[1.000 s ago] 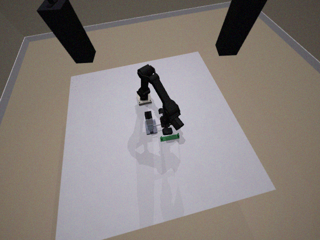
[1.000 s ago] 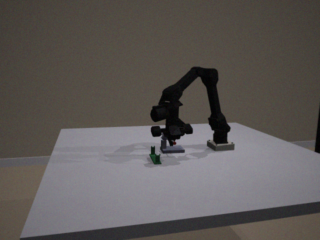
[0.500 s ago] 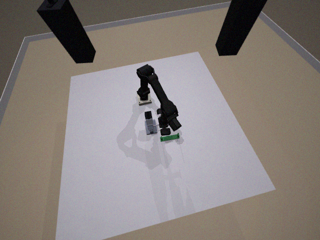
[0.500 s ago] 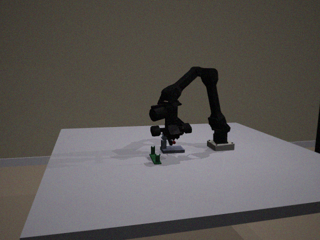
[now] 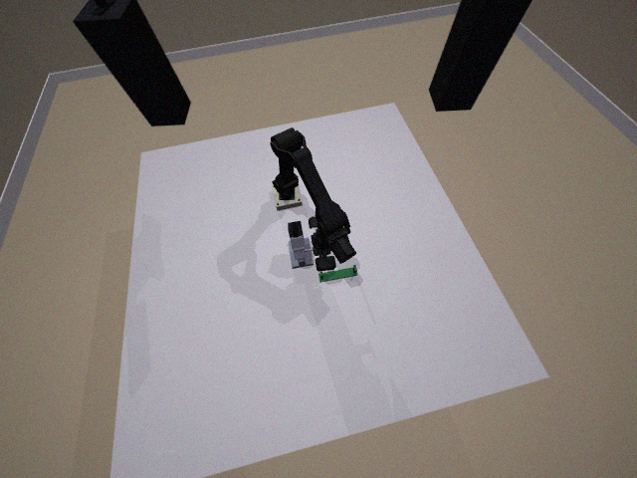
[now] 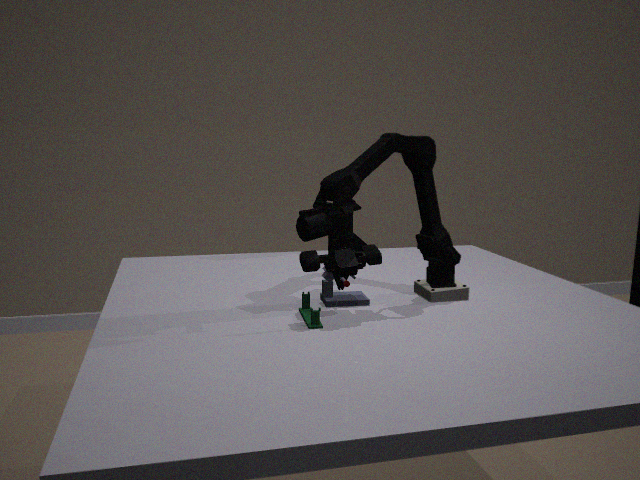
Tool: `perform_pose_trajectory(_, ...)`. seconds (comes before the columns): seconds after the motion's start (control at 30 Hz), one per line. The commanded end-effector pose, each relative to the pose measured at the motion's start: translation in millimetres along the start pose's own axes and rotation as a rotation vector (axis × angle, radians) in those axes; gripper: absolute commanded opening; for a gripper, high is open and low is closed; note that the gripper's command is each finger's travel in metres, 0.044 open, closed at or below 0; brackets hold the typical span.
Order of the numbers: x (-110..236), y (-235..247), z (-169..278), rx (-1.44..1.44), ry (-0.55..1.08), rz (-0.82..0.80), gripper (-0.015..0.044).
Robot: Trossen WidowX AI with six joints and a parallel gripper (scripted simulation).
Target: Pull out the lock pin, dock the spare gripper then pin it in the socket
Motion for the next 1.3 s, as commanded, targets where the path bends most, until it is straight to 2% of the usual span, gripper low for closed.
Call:
perform_pose_trajectory(0.0,2,0,4,0.0,-0.008,0.002,0.0)
perform_pose_trajectory(0.53,-1,-2,14,0.002,-0.009,-0.009,0.0)
perform_pose_trajectory(0.8,-3,-2,13,0.001,-0.002,-0.013,0.02)
perform_pose_trajectory(1.27,17,1,3,0.004,0.003,-0.024,0.02)
Point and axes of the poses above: the point midway between the two fingers, 35 mm back from their tips, its own x axis back along the fingers, its own y axis across the jaws, z = x × y, the point moved 10 cm from there along x, back along the fingers, and after that the axes turned 4 degrees about -x, right-handed, at the moved point
